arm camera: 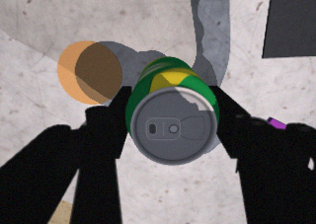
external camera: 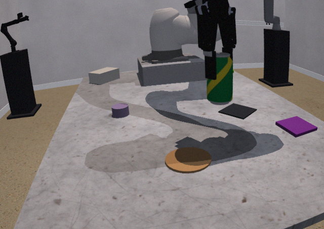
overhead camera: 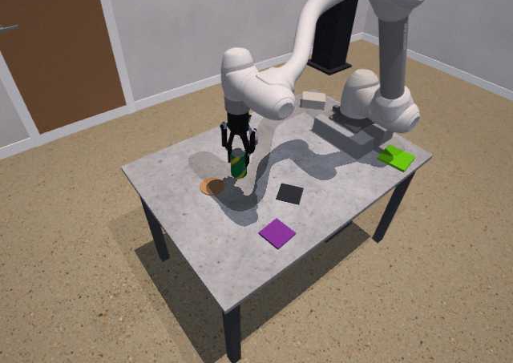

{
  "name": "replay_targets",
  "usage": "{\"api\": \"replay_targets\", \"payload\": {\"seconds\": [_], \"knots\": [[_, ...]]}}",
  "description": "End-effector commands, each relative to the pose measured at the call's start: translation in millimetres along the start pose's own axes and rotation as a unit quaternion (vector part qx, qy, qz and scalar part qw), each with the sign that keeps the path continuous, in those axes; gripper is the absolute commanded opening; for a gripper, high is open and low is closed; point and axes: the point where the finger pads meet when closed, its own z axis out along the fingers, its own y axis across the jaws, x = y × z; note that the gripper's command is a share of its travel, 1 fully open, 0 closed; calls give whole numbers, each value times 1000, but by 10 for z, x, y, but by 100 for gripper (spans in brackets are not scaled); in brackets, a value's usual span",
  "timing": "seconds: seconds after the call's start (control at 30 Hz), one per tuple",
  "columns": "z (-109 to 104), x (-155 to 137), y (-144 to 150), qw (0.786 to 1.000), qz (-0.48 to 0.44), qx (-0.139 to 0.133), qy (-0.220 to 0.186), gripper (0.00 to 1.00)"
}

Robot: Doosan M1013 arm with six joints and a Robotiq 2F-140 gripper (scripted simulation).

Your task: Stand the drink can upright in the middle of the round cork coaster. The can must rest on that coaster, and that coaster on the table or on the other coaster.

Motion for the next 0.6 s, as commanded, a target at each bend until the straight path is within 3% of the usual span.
{"api": "replay_targets", "payload": {"seconds": [0.0, 0.57], "knots": [[-38, -47, -303, 1000, -2, 1, -2, 10], [-10, -66, -981, 1000, -2, 2, -1, 10]]}}
